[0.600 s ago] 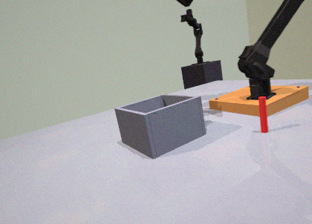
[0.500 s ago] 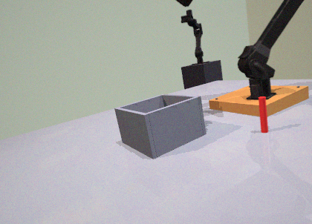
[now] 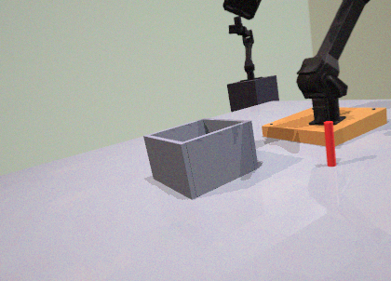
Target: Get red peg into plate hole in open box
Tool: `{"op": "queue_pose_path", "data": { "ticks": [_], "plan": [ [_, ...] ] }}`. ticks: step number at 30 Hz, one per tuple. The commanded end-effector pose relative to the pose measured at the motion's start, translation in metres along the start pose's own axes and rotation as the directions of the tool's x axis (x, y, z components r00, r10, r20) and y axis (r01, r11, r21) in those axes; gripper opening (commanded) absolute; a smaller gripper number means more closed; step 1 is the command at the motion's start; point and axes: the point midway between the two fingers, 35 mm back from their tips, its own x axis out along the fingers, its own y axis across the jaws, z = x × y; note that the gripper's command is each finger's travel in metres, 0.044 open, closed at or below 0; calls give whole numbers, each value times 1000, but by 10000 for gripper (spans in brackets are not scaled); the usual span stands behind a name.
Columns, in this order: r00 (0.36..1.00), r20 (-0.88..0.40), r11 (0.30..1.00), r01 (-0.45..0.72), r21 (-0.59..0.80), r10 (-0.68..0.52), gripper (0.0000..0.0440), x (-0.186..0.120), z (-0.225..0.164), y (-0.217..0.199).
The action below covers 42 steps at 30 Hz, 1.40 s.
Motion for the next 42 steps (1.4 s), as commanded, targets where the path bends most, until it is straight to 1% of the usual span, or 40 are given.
{"op": "queue_pose_path", "data": {
  "ticks": [1,8,12,16,23,31,36,42],
  "plan": [
    [996,-55,993,81,89,-76,440,11,-9,-12],
    [962,-176,944,245,223,-208,440,29,-34,-33],
    [926,-249,895,348,278,-283,440,36,-50,-45],
    [878,-321,833,454,316,-356,440,42,-67,-57],
    [761,-435,693,634,343,-482,440,48,-98,-77],
    [588,-520,493,807,325,-620,440,53,-134,-102],
    [495,-534,383,869,314,-686,440,58,-152,-117],
    [430,-522,300,899,318,-736,440,68,-170,-136]
  ]
}}
